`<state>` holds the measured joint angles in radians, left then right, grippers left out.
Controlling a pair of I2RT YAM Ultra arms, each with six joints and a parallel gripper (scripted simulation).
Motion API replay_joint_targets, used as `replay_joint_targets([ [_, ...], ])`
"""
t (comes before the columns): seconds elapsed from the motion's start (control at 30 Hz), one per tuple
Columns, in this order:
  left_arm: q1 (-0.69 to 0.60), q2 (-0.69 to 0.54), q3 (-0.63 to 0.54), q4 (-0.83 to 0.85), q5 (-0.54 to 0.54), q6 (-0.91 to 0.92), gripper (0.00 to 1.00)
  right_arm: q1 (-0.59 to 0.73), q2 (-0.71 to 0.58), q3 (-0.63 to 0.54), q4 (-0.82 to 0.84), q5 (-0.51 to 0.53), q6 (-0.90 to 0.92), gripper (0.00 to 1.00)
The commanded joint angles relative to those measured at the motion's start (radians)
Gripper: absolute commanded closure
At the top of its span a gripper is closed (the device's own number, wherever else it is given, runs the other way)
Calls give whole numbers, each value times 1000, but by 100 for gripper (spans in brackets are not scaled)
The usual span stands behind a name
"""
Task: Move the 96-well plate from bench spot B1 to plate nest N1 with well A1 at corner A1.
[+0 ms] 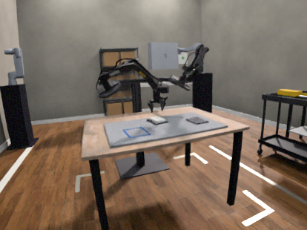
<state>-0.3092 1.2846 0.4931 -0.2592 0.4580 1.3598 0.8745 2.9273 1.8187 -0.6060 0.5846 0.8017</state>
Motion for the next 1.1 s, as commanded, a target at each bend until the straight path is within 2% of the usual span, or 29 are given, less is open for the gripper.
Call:
replay_joint_targets([
  [0.0,2,-28,-21,-13,21,8,0,56,-75,-7,-87,-12,55,0],
  [0.3,2,-27,-21,-20,26,12,0,52,-60,6,-93,11,61,0],
  [0.5,-19,25,4,84,-54,-61,0,42,-100,-40,-15,31,32,0],
  [0.6,-44,91,37,178,-130,-138,0,26,-150,-121,65,62,2,0],
  [0.97,-220,429,181,563,-414,-437,0,-84,-450,-575,405,158,-202,0],
  [1.03,-220,429,181,563,-414,-437,0,-84,-450,-575,405,158,-202,0],
  [1.07,-242,521,200,624,-460,-460,0,-100,-487,-632,470,155,-246,0],
])
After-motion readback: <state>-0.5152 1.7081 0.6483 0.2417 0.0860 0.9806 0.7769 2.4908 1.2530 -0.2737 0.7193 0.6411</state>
